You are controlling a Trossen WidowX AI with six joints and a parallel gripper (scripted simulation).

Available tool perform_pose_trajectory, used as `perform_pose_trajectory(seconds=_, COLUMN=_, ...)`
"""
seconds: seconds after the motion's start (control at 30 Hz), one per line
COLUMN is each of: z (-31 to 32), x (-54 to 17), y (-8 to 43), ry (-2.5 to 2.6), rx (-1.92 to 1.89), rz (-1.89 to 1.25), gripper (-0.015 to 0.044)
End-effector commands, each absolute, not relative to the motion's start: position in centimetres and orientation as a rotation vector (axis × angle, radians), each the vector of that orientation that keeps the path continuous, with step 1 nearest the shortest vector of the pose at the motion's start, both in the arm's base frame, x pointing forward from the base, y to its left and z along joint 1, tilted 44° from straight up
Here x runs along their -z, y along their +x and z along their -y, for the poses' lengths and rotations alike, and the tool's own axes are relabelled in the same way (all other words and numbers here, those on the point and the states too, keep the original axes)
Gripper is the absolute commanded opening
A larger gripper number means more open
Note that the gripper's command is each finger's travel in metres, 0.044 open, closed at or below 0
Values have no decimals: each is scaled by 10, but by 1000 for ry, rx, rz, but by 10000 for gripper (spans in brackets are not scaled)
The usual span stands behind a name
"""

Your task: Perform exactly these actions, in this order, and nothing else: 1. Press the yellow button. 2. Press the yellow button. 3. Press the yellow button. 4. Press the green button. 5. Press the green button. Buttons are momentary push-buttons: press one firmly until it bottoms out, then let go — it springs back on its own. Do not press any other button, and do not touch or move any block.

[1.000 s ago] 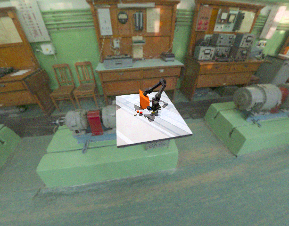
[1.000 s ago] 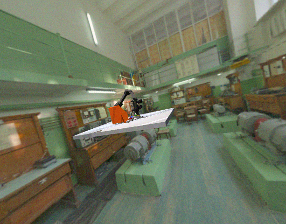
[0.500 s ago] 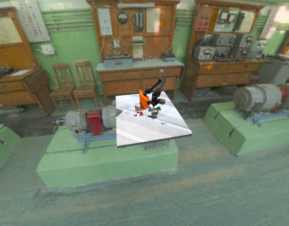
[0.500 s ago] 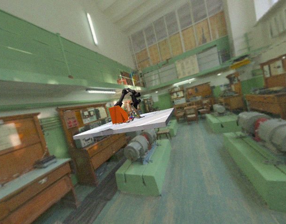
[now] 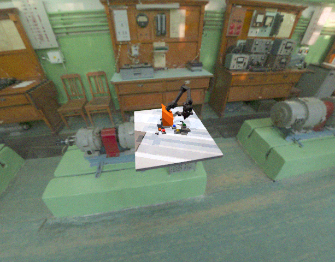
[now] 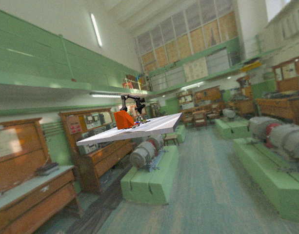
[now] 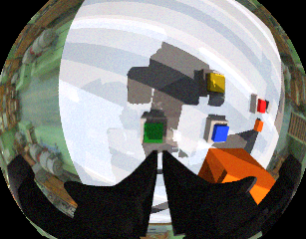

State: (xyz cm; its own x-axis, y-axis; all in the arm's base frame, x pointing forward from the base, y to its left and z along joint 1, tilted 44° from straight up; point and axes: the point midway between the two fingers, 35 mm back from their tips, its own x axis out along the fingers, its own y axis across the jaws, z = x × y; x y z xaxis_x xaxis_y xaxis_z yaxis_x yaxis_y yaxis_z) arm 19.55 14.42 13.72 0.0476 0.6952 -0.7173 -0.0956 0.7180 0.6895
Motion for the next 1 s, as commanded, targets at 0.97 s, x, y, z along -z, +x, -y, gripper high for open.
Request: perform_pose_trajectory(seconds=0.97, z=-209, x=-80, y=181, ry=552, rx=-643, rz=-1412, gripper=20)
